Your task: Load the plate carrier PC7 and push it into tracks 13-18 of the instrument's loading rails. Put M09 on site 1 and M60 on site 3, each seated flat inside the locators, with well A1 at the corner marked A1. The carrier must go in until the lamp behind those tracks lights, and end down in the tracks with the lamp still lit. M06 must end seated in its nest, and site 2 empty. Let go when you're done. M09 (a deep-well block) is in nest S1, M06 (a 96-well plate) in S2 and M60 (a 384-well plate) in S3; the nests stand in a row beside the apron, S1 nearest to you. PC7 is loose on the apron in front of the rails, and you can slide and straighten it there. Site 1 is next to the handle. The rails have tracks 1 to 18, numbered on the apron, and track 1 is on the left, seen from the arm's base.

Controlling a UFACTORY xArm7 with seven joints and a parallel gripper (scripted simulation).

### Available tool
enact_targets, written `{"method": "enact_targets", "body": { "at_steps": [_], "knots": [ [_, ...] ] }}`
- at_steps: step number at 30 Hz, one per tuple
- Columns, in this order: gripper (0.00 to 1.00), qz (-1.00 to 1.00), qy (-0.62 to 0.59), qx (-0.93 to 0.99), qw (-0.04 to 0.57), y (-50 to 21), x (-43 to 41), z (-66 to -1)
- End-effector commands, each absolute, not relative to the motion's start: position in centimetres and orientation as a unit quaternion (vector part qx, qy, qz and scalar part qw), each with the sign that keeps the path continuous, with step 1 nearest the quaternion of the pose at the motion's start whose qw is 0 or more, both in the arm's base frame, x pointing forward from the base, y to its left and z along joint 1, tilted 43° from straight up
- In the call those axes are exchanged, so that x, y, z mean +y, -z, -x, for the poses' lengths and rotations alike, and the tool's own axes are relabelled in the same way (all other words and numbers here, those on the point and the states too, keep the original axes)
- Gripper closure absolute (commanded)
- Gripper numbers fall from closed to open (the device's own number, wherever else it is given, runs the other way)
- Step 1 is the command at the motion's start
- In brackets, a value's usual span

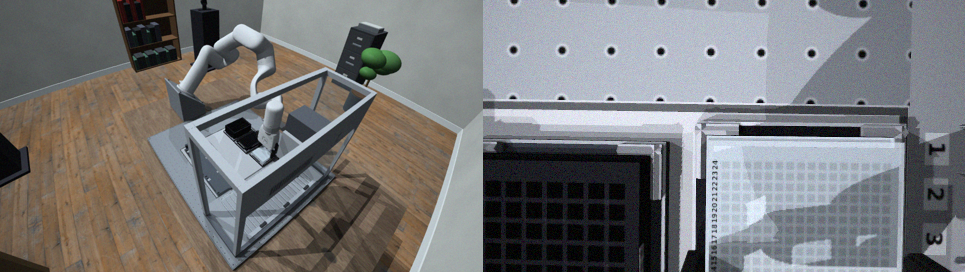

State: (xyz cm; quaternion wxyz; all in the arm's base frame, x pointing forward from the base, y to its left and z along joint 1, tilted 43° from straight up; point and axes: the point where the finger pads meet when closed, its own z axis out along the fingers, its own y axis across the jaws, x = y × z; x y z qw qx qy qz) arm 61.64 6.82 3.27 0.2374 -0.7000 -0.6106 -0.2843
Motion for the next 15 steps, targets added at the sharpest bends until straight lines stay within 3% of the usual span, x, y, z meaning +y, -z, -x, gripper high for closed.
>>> {"method": "enact_targets", "body": {
  "at_steps": [1,15],
  "knots": [
    [0.0,0.701,0.285,-0.61,0.235,-3.24,6.73,-61.8],
    [0.0,0.701,0.285,-0.61,0.235,-3.14,6.82,-61.81]
  ]
}}
